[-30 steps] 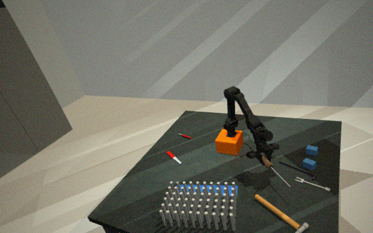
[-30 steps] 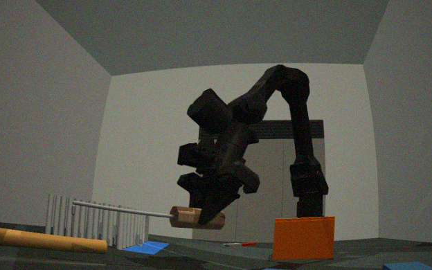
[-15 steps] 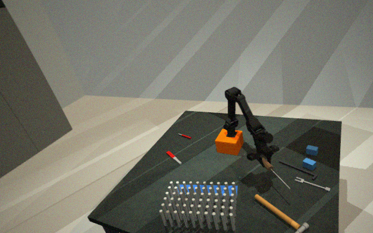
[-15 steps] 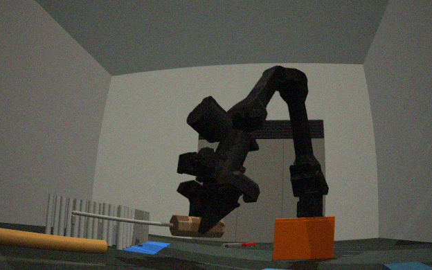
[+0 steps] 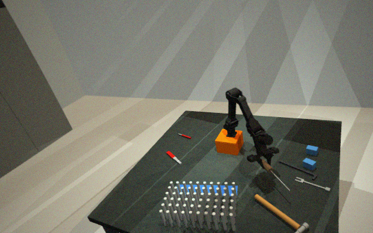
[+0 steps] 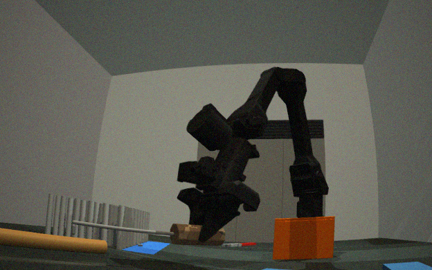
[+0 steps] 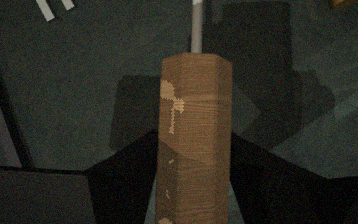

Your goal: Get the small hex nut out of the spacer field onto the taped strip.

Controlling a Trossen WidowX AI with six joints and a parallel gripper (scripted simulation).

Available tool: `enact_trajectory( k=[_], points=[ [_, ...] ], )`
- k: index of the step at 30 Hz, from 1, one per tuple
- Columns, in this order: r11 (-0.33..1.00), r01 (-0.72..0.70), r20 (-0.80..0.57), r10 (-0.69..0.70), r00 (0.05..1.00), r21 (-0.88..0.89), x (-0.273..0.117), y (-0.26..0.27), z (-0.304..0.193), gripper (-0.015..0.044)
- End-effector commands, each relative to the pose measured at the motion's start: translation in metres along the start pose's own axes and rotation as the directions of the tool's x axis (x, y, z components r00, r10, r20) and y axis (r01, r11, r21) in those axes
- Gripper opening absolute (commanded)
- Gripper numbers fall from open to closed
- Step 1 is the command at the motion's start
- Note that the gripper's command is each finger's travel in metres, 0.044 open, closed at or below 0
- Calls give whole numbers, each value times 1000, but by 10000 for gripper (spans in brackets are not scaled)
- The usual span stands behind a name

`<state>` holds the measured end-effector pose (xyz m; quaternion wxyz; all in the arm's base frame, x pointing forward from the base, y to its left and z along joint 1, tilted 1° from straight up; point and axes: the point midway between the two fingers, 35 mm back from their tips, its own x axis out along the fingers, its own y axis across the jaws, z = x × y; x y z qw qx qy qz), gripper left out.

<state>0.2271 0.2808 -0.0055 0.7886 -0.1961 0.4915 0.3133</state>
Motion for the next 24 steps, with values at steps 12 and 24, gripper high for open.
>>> enact_trajectory(
  k=[12,24],
  points=[
    [1000,3,2,-3,1000,1,12,-1,-9,0],
    [1000,3,2,-3,1000,1,21,-2,-16,0]
  ],
)
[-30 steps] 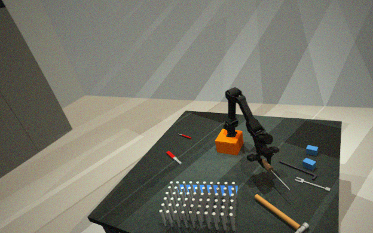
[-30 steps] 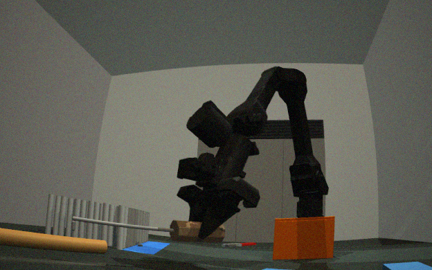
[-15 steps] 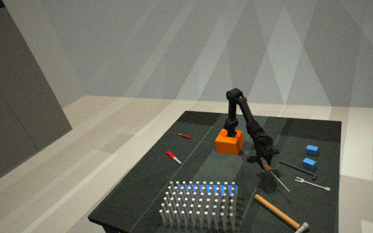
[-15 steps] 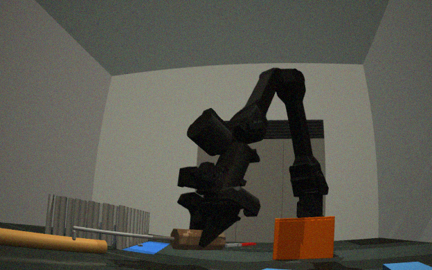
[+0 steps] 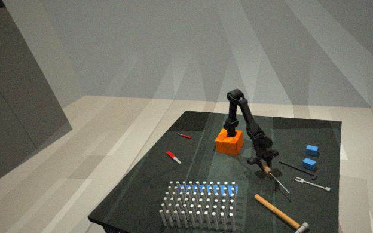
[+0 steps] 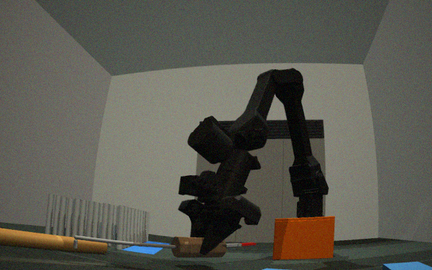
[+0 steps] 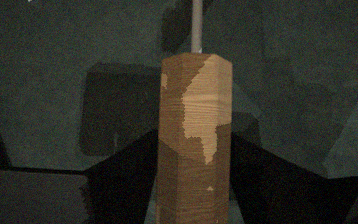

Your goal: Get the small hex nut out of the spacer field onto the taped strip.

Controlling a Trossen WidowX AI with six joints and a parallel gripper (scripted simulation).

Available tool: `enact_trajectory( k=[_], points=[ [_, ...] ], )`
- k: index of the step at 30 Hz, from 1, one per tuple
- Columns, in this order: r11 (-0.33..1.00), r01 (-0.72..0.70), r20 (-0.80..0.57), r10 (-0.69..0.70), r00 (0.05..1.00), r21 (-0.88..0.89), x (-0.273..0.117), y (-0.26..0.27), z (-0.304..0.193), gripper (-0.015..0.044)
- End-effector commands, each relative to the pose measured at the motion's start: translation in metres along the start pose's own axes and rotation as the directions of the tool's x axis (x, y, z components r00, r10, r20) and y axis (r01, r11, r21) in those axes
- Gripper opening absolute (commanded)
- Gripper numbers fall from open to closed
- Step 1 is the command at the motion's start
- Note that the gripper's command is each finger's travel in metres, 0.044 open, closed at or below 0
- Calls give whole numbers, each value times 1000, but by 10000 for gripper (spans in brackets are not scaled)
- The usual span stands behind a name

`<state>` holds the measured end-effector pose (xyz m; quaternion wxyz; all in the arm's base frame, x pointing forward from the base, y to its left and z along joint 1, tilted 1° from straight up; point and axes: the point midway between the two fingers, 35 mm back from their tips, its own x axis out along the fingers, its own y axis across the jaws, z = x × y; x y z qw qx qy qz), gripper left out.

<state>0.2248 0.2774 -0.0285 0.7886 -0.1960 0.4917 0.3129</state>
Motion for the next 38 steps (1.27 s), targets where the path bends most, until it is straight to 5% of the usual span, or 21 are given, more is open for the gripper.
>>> enact_trajectory(
  k=[1,21,38],
  points=[
    [1000,3,2,-3,1000,1,3,-1,-3,0],
    [1000,3,1,-3,1000,1,17,-2,-16,0],
    [1000,0,-1,0,1000,1,15,-1,-13,440]
  ],
)
